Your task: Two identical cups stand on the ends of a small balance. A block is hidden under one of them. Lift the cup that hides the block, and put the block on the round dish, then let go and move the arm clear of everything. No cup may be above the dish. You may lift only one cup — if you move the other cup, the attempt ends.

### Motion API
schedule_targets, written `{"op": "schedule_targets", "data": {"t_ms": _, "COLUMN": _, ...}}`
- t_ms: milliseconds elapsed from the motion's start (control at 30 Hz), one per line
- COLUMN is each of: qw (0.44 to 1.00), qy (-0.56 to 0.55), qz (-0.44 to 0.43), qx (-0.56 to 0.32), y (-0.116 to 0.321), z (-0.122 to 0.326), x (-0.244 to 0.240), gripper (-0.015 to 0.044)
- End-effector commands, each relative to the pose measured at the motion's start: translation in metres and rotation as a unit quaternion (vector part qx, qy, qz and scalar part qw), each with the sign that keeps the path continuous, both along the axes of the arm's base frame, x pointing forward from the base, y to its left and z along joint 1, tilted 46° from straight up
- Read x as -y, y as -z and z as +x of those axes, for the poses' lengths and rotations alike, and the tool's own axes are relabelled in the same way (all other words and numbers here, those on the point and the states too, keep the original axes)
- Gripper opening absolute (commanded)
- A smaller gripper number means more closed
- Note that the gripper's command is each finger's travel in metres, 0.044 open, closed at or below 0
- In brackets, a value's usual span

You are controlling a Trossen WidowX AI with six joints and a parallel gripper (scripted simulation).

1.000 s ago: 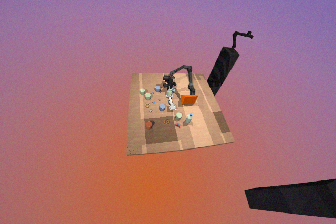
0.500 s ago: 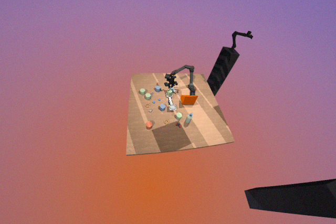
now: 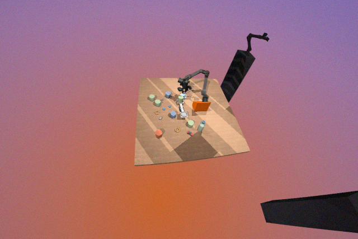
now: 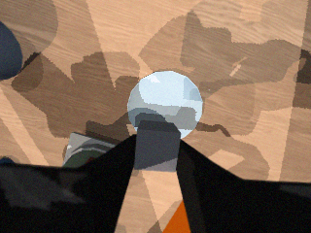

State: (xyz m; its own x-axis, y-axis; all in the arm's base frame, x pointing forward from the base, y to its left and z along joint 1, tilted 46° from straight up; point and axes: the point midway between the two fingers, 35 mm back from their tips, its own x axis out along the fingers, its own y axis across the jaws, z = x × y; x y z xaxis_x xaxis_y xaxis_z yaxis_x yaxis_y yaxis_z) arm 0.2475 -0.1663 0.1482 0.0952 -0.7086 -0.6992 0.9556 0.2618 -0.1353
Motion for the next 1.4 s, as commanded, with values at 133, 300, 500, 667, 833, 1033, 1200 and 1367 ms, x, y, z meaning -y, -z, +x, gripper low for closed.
{"op": "schedule_targets", "data": {"t_ms": 133, "qw": 1.0, "qy": 0.004, "qz": -0.009, "qx": -0.005, "y": -0.001, "z": -0.009, "x": 0.01, "gripper": 0.0}}
{"op": "schedule_targets", "data": {"t_ms": 300, "qw": 1.0, "qy": 0.004, "qz": -0.009, "qx": -0.005, "y": 0.01, "z": -0.007, "x": 0.022, "gripper": 0.0}}
{"op": "schedule_targets", "data": {"t_ms": 500, "qw": 1.0, "qy": 0.004, "qz": -0.011, "qx": -0.005, "y": 0.024, "z": -0.007, "x": 0.037, "gripper": 0.0}}
{"op": "schedule_targets", "data": {"t_ms": 667, "qw": 1.0, "qy": 0.004, "qz": -0.011, "qx": -0.005, "y": 0.025, "z": -0.007, "x": 0.038, "gripper": 0.0}}
{"op": "schedule_targets", "data": {"t_ms": 833, "qw": 1.0, "qy": 0.004, "qz": -0.011, "qx": -0.005, "y": 0.029, "z": -0.006, "x": 0.042, "gripper": 0.0}}
{"op": "schedule_targets", "data": {"t_ms": 1033, "qw": 1.0, "qy": 0.004, "qz": -0.011, "qx": -0.005, "y": 0.036, "z": -0.005, "x": 0.05, "gripper": 0.0}}
{"op": "schedule_targets", "data": {"t_ms": 1200, "qw": 1.0, "qy": 0.006, "qz": -0.013, "qx": -0.004, "y": 0.034, "z": -0.005, "x": 0.05, "gripper": 0.0026}}
{"op": "schedule_targets", "data": {"t_ms": 1367, "qw": 1.0, "qy": 0.006, "qz": -0.013, "qx": -0.004, "y": 0.034, "z": -0.005, "x": 0.05, "gripper": 0.0157}}
